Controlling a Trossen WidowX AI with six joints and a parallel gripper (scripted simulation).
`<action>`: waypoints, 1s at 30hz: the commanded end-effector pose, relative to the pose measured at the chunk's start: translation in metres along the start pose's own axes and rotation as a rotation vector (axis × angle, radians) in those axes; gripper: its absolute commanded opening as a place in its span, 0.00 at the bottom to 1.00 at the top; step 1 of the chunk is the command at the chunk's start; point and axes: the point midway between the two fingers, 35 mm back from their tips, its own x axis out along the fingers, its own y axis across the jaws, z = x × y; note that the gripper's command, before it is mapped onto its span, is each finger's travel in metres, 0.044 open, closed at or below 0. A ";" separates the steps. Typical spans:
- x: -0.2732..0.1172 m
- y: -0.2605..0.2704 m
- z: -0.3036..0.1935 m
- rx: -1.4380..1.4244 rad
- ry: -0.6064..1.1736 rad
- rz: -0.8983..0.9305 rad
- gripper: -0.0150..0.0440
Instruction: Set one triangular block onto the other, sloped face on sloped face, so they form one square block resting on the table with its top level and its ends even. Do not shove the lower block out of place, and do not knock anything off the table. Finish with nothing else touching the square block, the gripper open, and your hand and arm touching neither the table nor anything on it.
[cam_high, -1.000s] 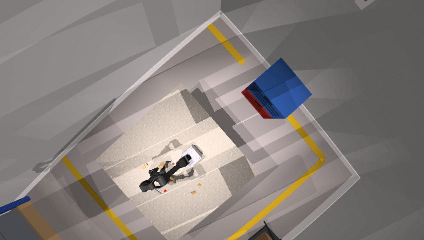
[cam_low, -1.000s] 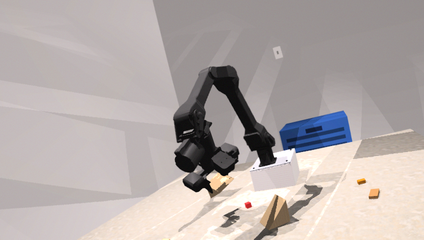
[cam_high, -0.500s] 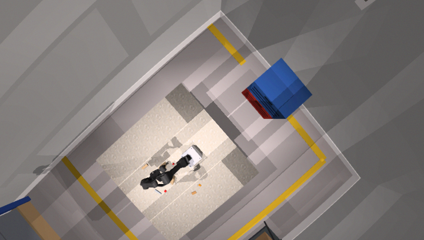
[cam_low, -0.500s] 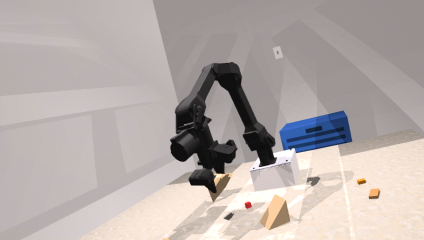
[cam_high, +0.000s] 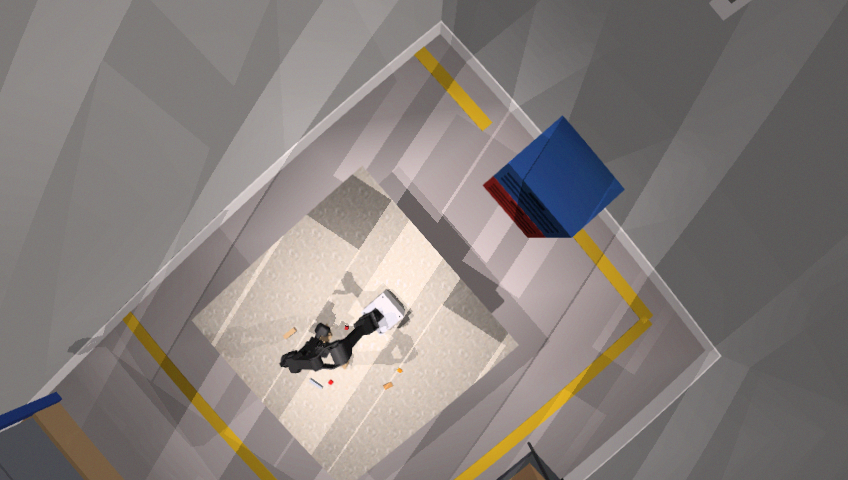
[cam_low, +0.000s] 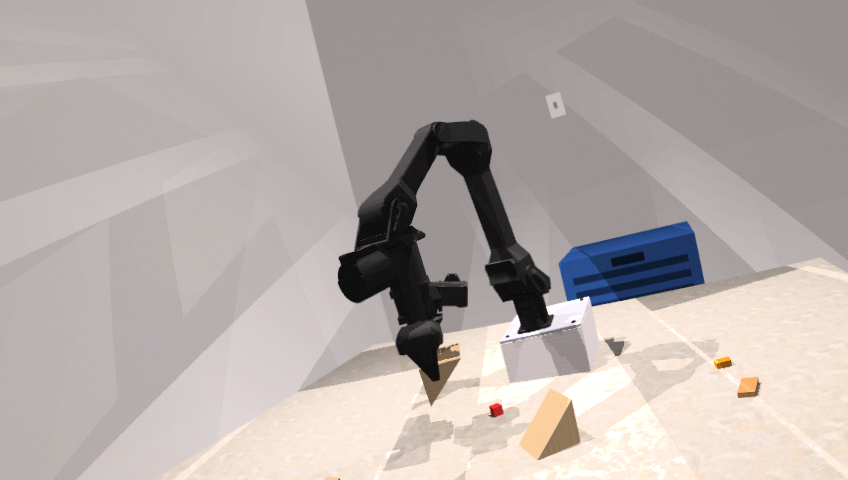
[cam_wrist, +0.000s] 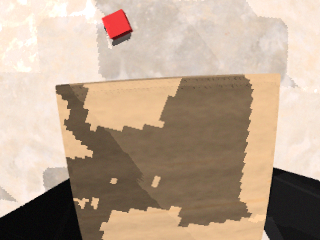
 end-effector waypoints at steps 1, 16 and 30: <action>0.000 0.003 0.001 -0.119 0.008 -0.049 0.25; -0.007 -0.006 0.002 -0.283 0.037 -0.115 0.25; -0.035 -0.059 0.023 -0.281 0.035 -0.122 0.25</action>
